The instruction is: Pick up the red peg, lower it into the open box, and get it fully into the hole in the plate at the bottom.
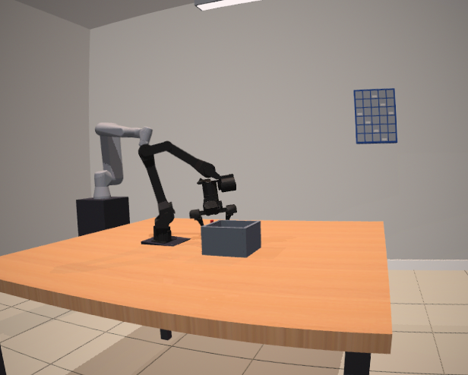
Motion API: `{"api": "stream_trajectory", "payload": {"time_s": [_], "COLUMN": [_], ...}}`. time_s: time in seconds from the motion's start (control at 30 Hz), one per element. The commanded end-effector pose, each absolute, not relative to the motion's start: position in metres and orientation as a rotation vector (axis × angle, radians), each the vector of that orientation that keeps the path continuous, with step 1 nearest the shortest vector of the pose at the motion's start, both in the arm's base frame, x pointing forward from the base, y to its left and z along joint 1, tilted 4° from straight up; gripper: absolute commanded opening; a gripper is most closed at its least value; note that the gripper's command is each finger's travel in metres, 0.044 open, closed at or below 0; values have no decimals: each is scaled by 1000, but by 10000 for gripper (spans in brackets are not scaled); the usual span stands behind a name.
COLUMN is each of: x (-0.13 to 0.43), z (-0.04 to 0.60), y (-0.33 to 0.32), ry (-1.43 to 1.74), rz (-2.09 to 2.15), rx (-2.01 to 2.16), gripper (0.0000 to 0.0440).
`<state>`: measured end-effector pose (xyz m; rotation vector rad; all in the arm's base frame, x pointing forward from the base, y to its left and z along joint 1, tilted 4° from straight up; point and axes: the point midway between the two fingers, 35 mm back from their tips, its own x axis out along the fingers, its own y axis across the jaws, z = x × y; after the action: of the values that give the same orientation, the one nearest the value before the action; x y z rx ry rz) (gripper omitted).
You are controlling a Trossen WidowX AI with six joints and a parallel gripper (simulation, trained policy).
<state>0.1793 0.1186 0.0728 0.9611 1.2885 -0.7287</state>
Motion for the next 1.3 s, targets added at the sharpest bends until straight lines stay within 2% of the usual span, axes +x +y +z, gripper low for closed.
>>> {"api": "stream_trajectory", "payload": {"time_s": [0.0,0.4,0.47,1.27], "x": [175,168,168,206], "z": [61,60,61,153], "y": [119,119,118,74], "ry": [1306,1399,1411,1167], "rz": [-751,-737,-734,-565], "rx": [972,986,989,861], "gripper": [355,40,0,0]}}
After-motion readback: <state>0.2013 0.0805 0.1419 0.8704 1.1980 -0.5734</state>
